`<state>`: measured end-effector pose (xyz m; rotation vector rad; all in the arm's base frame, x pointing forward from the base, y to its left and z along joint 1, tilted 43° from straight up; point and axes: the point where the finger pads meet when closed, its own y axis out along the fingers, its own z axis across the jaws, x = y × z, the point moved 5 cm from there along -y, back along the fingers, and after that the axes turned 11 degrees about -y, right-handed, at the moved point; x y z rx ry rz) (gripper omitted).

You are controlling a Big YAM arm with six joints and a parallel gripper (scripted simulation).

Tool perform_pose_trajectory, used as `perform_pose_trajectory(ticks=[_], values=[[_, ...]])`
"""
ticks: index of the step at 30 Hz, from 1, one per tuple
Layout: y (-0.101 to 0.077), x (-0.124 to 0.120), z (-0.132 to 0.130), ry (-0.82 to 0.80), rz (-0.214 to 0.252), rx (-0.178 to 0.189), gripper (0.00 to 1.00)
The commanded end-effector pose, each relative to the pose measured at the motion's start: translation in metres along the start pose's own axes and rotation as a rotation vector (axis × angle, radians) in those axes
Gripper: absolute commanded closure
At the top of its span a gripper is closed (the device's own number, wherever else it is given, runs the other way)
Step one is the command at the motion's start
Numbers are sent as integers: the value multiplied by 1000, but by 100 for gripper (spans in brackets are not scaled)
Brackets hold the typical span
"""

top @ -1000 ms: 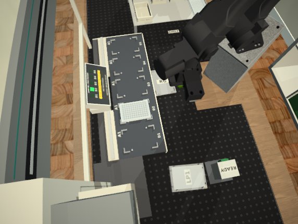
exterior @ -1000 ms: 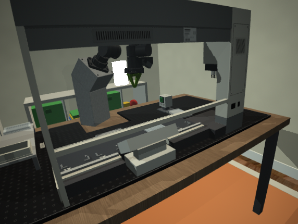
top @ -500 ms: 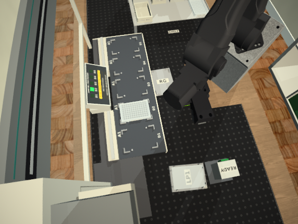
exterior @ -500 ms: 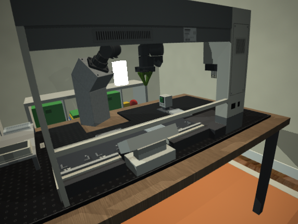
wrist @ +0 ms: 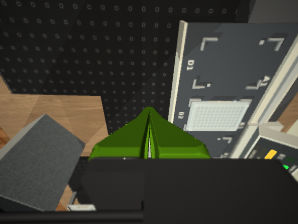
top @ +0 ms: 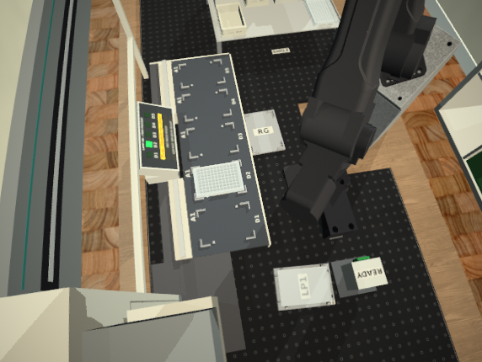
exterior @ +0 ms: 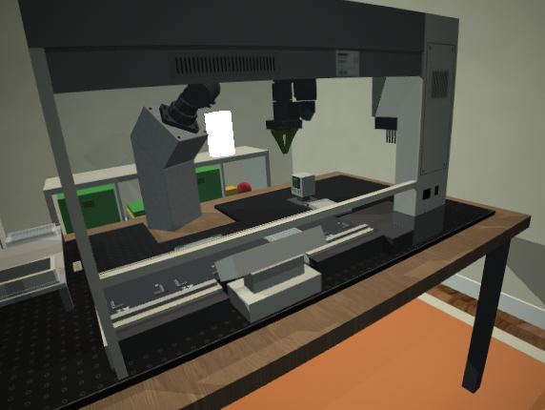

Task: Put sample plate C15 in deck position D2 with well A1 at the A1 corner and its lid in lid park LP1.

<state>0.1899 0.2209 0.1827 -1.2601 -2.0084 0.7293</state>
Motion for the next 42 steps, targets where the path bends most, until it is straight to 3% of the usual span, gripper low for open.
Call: perform_pose_trajectory(ticks=[1, 13, 16, 18, 42], values=[[-9, 29, -19, 38, -34, -15, 100], [-11, 80, -29, 38, -37, -14, 100], [-12, 81, -29, 40, -41, -16, 100], [-18, 76, -37, 62, -47, -39, 100], [-17, 76, -37, 61, -45, -36, 100]])
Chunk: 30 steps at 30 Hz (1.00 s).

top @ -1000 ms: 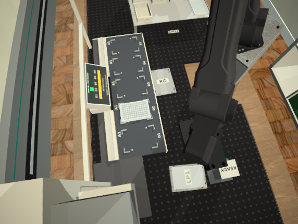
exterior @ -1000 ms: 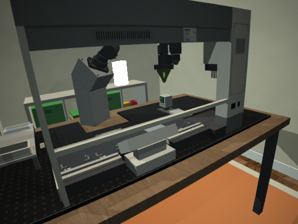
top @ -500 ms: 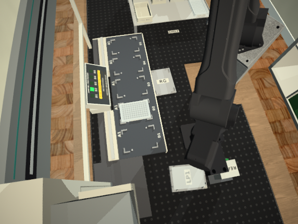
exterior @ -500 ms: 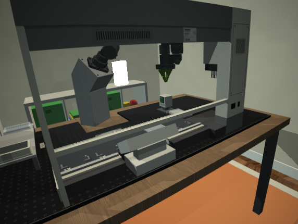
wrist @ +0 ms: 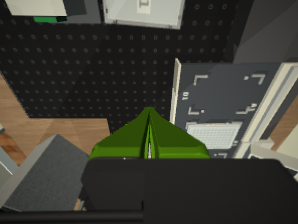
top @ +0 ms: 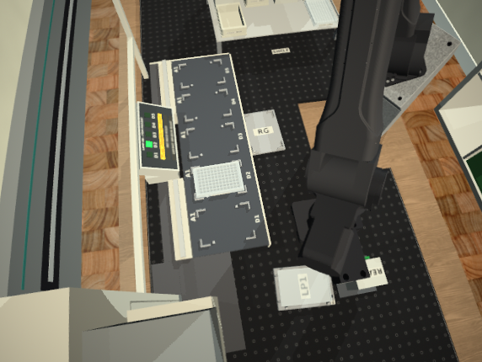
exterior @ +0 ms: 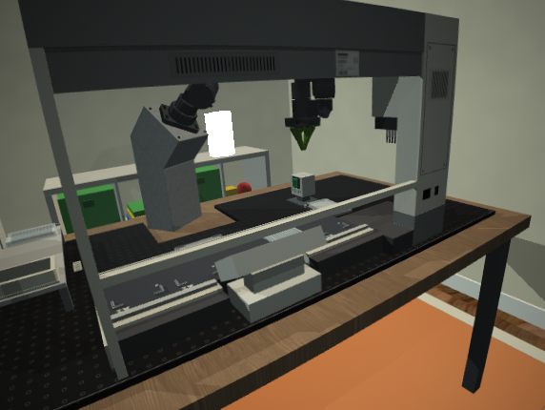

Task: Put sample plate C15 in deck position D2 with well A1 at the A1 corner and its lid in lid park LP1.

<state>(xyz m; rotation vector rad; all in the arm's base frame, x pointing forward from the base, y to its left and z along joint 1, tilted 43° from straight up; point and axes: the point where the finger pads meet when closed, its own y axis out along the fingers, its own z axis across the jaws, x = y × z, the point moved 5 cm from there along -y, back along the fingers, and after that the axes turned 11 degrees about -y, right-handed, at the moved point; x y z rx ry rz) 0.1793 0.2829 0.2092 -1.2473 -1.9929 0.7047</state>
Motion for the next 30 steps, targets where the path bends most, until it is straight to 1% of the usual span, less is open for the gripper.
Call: perform_pose_trajectory(ticks=[1, 11, 12, 14, 17, 19, 23, 30], values=[[-15, 10, -21, 35, -32, -38, 100], [-15, 10, -21, 35, -32, -38, 100], [-10, 5, 2, 13, -24, -16, 100], [-9, 10, 10, 19, -35, -26, 100], [-8, 12, 25, 18, -33, -22, 100], [-8, 12, 25, 18, -33, -22, 100], [-1, 15, 50, 7, -14, -5, 100], [-1, 22, 85, 7, -14, -4, 100]])
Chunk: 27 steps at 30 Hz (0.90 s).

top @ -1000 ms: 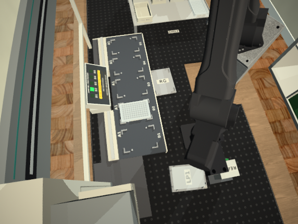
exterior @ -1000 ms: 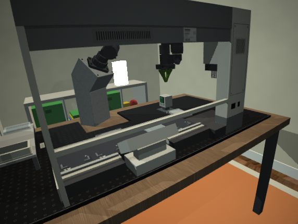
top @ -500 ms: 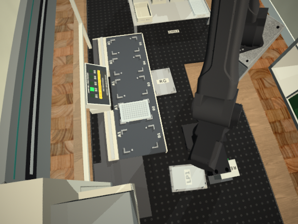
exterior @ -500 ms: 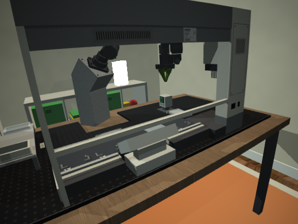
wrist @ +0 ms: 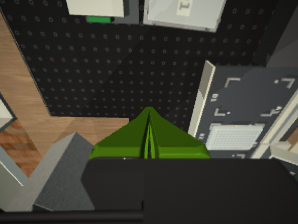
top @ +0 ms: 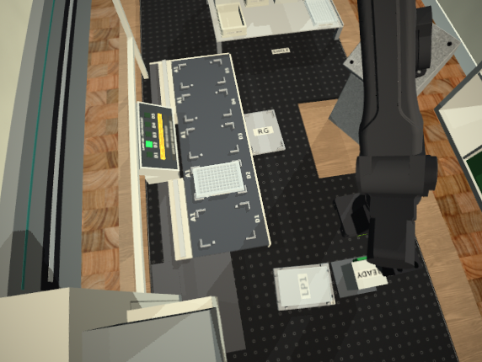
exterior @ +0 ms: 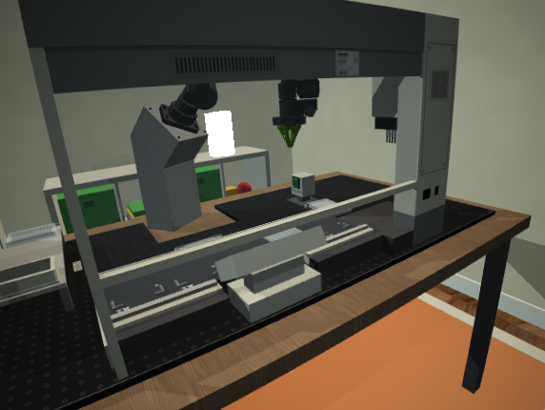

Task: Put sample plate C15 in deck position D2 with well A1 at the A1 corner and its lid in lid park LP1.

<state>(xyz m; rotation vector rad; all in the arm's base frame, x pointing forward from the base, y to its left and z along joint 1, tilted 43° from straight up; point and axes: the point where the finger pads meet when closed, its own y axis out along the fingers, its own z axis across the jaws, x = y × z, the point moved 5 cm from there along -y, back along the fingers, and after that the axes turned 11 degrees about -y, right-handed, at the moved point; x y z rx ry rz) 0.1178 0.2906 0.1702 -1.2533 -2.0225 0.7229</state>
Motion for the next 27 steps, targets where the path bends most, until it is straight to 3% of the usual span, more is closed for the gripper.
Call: perform_pose_trajectory(ticks=[1, 14, 19, 21, 27], values=[[0, 7, 18, 40, -19, 5, 100], [-1, 19, 72, 39, -19, 6, 100], [-3, 17, 60, 76, -26, -9, 100], [7, 15, 67, 59, -4, 4, 100], [13, 15, 67, 37, -4, 5, 100]])
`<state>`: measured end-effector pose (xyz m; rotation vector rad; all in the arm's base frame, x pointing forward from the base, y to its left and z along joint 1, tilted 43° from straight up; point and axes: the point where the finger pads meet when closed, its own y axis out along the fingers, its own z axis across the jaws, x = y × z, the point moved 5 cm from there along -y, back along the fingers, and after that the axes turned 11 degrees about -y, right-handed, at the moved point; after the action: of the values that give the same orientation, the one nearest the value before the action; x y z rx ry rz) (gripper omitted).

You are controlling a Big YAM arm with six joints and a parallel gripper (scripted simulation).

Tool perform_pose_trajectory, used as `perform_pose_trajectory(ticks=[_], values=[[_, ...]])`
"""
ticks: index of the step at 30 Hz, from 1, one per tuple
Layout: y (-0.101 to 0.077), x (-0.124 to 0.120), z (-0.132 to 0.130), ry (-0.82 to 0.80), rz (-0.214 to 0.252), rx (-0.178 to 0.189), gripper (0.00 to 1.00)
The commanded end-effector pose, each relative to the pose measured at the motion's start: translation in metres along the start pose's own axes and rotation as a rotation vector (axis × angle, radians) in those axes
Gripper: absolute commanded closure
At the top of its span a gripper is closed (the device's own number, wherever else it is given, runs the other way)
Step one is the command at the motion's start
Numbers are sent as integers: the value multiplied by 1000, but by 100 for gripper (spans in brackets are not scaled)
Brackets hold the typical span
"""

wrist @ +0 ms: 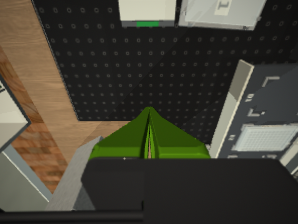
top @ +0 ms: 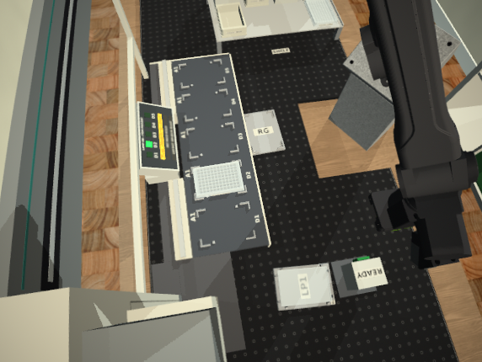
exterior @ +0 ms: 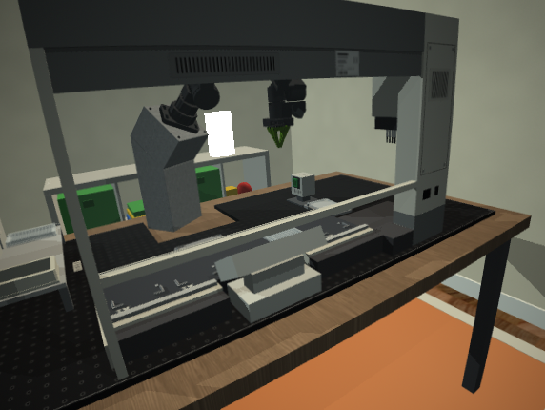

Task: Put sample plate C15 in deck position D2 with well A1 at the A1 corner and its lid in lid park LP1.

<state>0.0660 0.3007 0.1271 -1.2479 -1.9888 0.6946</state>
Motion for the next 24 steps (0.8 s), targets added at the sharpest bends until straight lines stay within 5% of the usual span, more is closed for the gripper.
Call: perform_pose_trajectory(ticks=[1, 24], values=[[8, -2, 1, -5, 2, -1, 100], [44, -3, 1, -5, 3, -1, 100]])
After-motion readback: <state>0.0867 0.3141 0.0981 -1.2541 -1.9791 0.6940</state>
